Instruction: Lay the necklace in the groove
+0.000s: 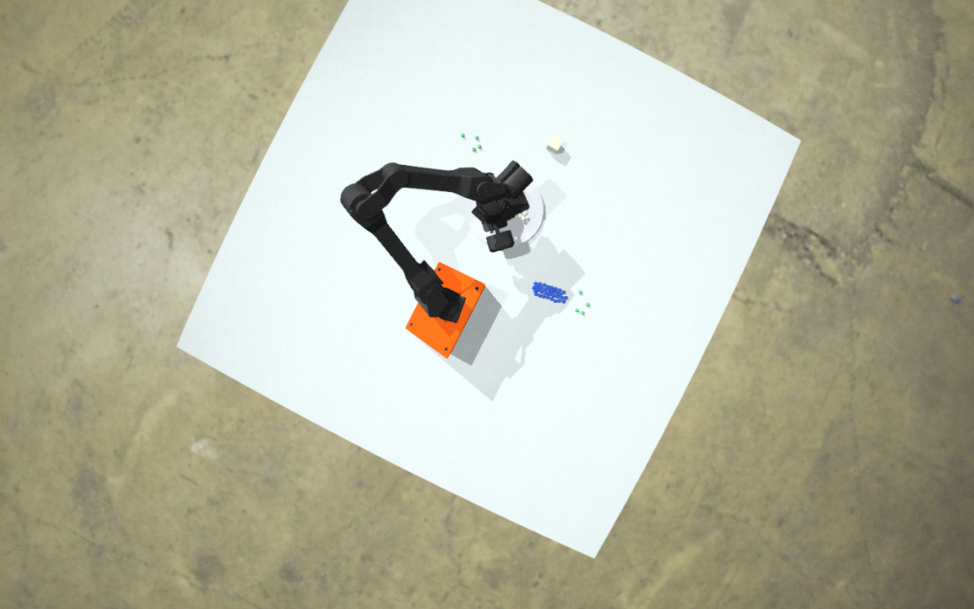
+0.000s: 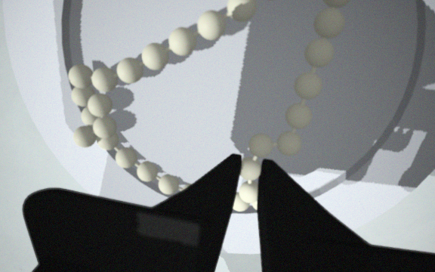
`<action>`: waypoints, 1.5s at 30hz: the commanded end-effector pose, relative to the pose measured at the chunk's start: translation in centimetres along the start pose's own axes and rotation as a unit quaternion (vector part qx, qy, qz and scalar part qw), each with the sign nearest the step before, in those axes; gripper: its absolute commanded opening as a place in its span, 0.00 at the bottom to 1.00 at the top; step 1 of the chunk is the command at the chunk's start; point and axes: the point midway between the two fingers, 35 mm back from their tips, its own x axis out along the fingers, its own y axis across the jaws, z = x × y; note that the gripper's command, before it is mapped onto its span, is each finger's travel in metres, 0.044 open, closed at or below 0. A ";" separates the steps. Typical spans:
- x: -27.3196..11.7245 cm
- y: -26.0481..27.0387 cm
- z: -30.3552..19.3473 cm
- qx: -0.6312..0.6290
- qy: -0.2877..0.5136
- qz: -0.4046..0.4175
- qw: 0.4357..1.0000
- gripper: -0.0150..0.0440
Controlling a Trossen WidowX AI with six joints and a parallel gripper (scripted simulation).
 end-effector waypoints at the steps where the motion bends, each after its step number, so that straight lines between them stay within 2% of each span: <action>1: 0.0 0.0 0.0 0.000 0.000 0.000 1.000 0.25; 11: -0.6 -0.2 -0.1 0.002 0.002 0.002 1.000 0.25; 21: -0.6 -3.0 -0.8 0.002 0.002 0.001 1.000 0.25; 36: 0.2 -3.0 -0.8 0.002 0.002 0.001 1.000 0.25; 45: -0.2 -2.9 -0.7 0.002 0.001 0.003 1.000 0.65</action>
